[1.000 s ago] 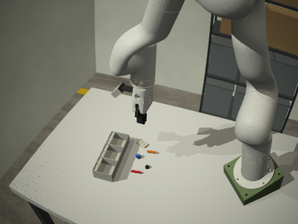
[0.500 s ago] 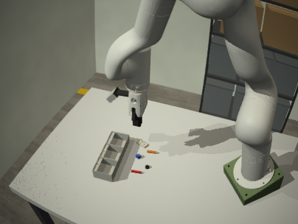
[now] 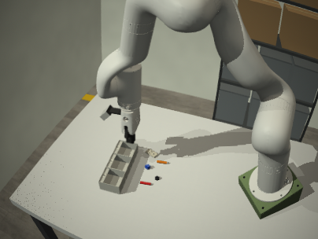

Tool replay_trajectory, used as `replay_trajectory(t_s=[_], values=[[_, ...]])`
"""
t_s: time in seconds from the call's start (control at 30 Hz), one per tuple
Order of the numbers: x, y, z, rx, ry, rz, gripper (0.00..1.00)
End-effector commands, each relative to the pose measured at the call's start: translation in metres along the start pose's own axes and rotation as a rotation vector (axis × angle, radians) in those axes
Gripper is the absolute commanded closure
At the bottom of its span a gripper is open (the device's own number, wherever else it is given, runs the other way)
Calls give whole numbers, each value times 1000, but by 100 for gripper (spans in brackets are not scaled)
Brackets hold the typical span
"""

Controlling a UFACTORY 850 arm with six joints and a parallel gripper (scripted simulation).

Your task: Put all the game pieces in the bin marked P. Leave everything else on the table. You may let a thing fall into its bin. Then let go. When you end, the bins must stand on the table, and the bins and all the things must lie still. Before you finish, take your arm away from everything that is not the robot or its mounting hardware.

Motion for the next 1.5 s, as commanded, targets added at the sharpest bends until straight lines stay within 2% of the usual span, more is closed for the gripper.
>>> replay_trajectory(t_s=[0.0,0.33,1.13,1.47], values=[[-24,4,-24,-3,2,1,93],[-24,4,-24,-3,2,1,93],[-24,4,-82,-3,2,1,93],[-24,4,-83,-3,2,1,93]])
Point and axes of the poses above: the point where the finger pads meet when closed, its own z axis back along the fingers, its own y axis across the jaws, x = y × z, the point moved 8 cm from there along z, back along the fingers, and after that the axes turned 8 degrees about -z, right-handed, at the moved point
